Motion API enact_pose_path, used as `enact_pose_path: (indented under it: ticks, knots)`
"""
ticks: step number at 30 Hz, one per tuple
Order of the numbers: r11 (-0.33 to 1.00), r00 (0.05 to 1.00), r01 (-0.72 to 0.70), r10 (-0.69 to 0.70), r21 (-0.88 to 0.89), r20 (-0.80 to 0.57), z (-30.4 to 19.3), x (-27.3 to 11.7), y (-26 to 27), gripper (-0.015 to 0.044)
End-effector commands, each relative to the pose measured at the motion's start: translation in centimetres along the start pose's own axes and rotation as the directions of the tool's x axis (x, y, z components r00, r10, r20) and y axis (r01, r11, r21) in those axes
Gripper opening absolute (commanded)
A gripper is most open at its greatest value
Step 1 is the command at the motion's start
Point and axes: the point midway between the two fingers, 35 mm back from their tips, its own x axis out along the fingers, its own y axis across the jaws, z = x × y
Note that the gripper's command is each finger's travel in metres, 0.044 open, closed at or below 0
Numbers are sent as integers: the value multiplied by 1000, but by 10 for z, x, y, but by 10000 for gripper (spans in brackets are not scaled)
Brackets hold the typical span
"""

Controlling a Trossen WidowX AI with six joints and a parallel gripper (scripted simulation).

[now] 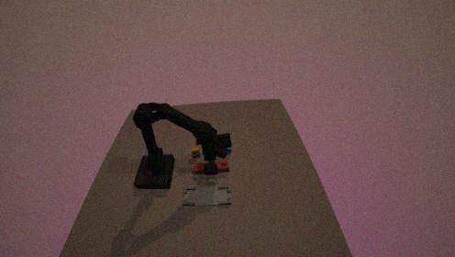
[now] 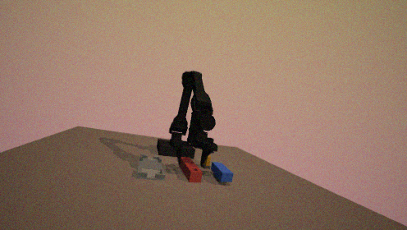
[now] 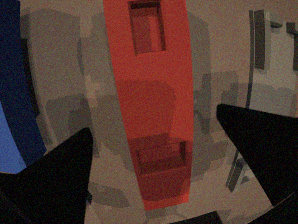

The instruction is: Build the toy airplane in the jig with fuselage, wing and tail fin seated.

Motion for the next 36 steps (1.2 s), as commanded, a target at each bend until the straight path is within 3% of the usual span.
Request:
enact_pose_path:
  ticks: [1, 14, 23, 30, 36]
  knots:
    - [1000, 1000, 6, -6, 4, -12, -3, 9, -1, 440]
    - [1000, 1000, 6, -6, 4, -12, -4, 27, -1, 440]
    - [1000, 1000, 6, -6, 4, -12, -4, 27, -1, 204]
    - [1000, 1000, 6, -6, 4, -12, -4, 27, -1, 157]
    - [1000, 1000, 6, -6, 4, -12, -1, 17, -1, 0]
